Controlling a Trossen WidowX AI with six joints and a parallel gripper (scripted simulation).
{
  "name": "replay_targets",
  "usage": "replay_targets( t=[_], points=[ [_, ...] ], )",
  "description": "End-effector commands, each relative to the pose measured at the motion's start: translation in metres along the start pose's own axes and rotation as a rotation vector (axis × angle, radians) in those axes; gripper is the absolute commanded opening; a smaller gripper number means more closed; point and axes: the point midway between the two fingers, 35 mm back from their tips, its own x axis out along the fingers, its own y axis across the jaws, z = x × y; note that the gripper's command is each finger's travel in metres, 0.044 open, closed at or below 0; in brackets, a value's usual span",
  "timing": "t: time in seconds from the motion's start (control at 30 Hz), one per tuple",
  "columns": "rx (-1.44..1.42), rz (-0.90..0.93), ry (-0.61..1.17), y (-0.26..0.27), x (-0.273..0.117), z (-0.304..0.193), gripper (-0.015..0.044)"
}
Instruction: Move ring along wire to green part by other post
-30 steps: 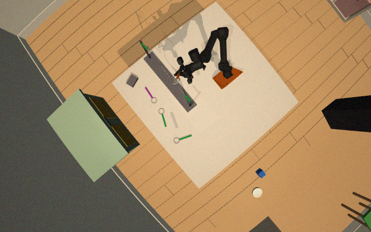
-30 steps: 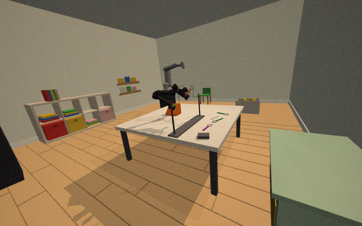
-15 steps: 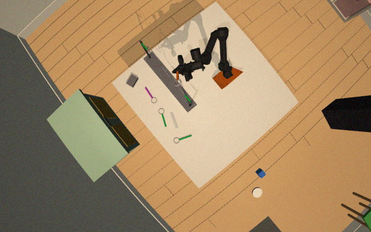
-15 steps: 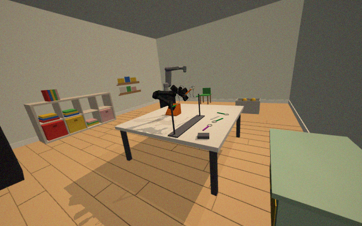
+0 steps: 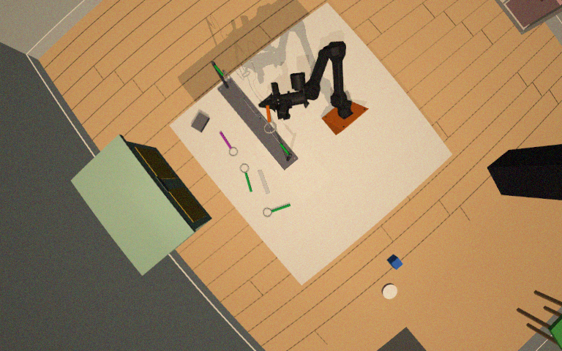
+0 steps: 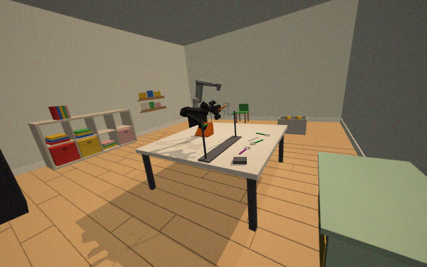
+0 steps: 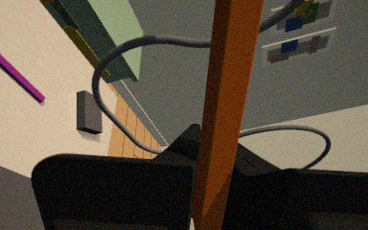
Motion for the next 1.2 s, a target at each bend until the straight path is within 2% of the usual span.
replay_targets(
  t=[0.0,0.73,1.17],
  points=[
    [-0.084,-0.044,-0.015,-0.004,0.000,0.001,-0.0150],
    [-0.474,-0.262,-0.063,-0.031,0.000,0.009,-0.0150],
    [-0.612,-0.339,-0.080,-0.035,0.000,0.010,-0.0150]
  ],
)
